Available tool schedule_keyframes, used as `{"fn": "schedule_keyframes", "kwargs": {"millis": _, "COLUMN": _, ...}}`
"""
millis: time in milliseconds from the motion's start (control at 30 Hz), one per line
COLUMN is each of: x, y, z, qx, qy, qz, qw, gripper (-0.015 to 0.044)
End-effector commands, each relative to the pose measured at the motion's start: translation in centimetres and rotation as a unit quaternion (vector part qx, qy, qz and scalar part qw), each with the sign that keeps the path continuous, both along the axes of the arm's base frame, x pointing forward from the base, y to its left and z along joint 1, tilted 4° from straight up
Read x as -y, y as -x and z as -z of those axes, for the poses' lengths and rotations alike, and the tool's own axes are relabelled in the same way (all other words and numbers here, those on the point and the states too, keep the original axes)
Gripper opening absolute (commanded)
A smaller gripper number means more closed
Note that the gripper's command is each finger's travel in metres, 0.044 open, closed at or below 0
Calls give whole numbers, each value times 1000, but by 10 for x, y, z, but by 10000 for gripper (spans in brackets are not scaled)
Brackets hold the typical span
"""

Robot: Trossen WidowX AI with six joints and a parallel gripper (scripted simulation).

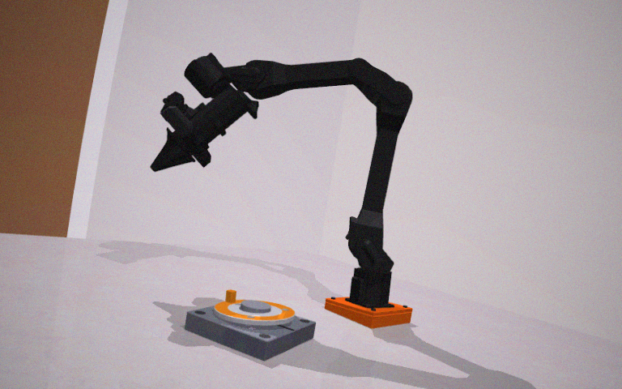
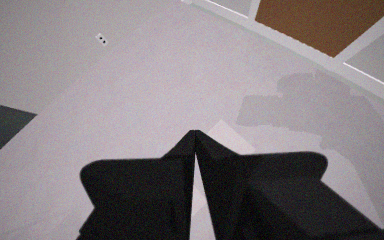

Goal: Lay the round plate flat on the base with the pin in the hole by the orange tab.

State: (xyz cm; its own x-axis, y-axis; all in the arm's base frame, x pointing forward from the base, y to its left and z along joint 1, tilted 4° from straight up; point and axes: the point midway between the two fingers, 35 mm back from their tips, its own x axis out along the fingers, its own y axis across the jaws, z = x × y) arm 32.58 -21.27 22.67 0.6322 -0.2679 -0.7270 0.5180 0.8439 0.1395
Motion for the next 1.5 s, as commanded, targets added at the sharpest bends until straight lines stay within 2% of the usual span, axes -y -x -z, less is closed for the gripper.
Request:
{"fn": "schedule_keyframes", "kwargs": {"millis": 0, "x": -42, "y": -11, "z": 28, "qx": -62, "qy": -16, "qz": -53, "qw": 997, "gripper": 0}}
{"fn": "schedule_keyframes", "kwargs": {"millis": 200, "x": -134, "y": -16, "z": 74, "qx": -188, "qy": -25, "qz": -171, "qw": 967, "gripper": 0}}
{"fn": "schedule_keyframes", "kwargs": {"millis": 267, "x": -145, "y": -14, "z": 79, "qx": -203, "qy": -24, "qz": -185, "qw": 961, "gripper": 0}}
{"fn": "schedule_keyframes", "kwargs": {"millis": 467, "x": -229, "y": 16, "z": 114, "qx": -335, "qy": 13, "qz": -306, "qw": 891, "gripper": 0}}
{"fn": "schedule_keyframes", "kwargs": {"millis": 633, "x": -247, "y": 29, "z": 120, "qx": -366, "qy": 29, "qz": -334, "qw": 868, "gripper": 0}}
{"fn": "schedule_keyframes", "kwargs": {"millis": 900, "x": -245, "y": 30, "z": 123, "qx": -366, "qy": 29, "qz": -334, "qw": 868, "gripper": 0}}
{"fn": "schedule_keyframes", "kwargs": {"millis": 1233, "x": -241, "y": 30, "z": 168, "qx": -366, "qy": 29, "qz": -334, "qw": 868, "gripper": 0}}
{"fn": "schedule_keyframes", "kwargs": {"millis": 1467, "x": -239, "y": 32, "z": 168, "qx": -367, "qy": 29, "qz": -334, "qw": 868, "gripper": 0}}
